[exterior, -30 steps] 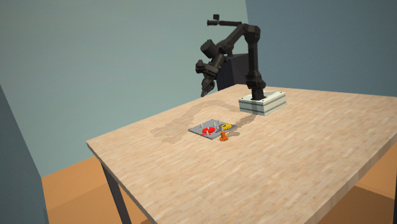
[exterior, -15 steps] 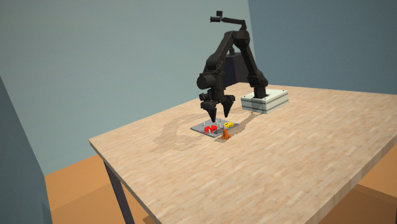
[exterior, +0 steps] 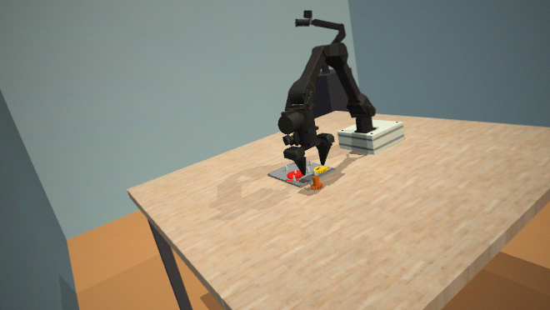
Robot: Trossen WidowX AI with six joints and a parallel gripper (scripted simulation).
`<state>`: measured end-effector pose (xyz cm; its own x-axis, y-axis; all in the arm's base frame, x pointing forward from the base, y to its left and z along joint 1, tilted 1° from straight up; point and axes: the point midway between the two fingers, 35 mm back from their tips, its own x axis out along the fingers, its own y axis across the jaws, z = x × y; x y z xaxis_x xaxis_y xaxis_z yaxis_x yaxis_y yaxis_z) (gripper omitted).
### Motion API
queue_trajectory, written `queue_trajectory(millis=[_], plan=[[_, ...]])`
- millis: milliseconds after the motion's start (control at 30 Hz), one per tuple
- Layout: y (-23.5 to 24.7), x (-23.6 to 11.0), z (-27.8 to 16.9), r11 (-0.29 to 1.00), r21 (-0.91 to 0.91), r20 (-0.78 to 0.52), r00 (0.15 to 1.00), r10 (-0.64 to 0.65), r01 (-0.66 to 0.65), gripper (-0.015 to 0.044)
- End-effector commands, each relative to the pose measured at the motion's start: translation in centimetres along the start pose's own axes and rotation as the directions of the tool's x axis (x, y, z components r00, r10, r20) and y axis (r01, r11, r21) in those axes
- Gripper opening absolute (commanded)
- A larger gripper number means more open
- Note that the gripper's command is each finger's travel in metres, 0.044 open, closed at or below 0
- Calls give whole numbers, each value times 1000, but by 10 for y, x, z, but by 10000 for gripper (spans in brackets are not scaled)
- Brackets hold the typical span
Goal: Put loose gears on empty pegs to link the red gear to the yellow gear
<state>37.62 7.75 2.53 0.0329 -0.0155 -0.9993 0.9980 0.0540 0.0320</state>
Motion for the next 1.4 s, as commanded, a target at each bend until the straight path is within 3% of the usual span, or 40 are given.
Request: queue_trajectory(millis=[0, 967, 1367], plan=[[-2, 10, -1, 1000, 6, -1, 1000, -16, 16, 440], [-2, 37, -1, 1000, 6, -1, 1000, -16, 16, 440], [-2, 37, -1, 1000, 6, -1, 1000, -16, 16, 125]])
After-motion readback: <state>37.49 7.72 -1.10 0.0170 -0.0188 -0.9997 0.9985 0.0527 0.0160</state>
